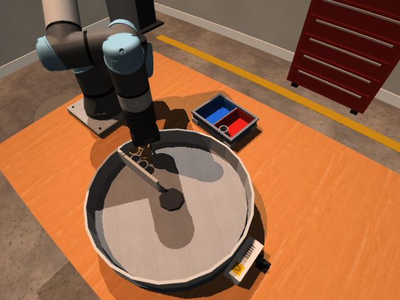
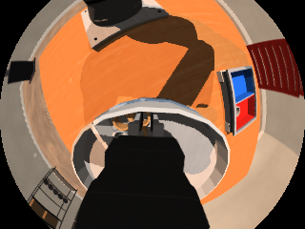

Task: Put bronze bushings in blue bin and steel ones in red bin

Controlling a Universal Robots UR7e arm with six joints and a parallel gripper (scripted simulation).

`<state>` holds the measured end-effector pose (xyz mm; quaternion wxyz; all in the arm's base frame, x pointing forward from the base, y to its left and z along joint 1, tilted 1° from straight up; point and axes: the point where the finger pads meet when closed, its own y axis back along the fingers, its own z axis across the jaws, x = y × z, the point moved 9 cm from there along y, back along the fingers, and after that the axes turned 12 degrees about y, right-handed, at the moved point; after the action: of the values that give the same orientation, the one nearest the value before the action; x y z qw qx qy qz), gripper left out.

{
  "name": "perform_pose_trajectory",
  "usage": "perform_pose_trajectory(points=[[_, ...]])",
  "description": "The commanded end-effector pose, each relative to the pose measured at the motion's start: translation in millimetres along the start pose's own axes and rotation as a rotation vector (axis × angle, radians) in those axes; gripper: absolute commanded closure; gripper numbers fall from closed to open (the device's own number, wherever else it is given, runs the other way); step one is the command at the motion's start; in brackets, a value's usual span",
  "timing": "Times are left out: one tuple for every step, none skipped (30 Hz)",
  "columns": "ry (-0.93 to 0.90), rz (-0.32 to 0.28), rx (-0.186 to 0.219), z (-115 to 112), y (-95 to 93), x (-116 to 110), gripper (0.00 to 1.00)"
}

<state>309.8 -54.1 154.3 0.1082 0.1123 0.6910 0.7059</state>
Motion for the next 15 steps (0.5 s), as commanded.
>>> perform_pose_trajectory(points=[[0.0, -0.001, 0.0, -0.1, -4.2, -0.3, 0.6], [0.0, -0.001, 0.0, -0.1, -4.2, -0.3, 0.6], [0.0, -0.001, 0.0, -0.1, -4.2, -0.3, 0.6], [0.0, -0.001, 0.0, -0.1, -4.2, -0.3, 0.6], [0.0, -0.001, 0.0, -0.1, -5.6, -0.3, 0.6], [0.0, -0.001, 0.0, -0.1, -7.0, -0.3, 0.6], [0.0, -0.001, 0.0, -0.1, -8.3, -0.3, 0.6], [0.0, -0.001, 0.0, -0.1, -9.7, -0.3, 0.6], [0.0, -0.001, 0.0, -0.1, -11.0, -0.3, 0.6], [0.0, -0.001, 0.0, -0.1, -11.0, -0.3, 0.6], [0.0, -0.001, 0.0, -0.1, -11.0, -0.3, 0.6], [0.0, -0.001, 0.0, -0.1, -11.0, -0.3, 0.6], [0.0, -0.001, 0.0, -0.1, -11.0, -0.3, 0.6], [0.0, -0.001, 0.0, -0.1, -11.0, -0.3, 0.6], [0.0, -0.001, 0.0, -0.1, -11.0, -0.3, 0.6]])
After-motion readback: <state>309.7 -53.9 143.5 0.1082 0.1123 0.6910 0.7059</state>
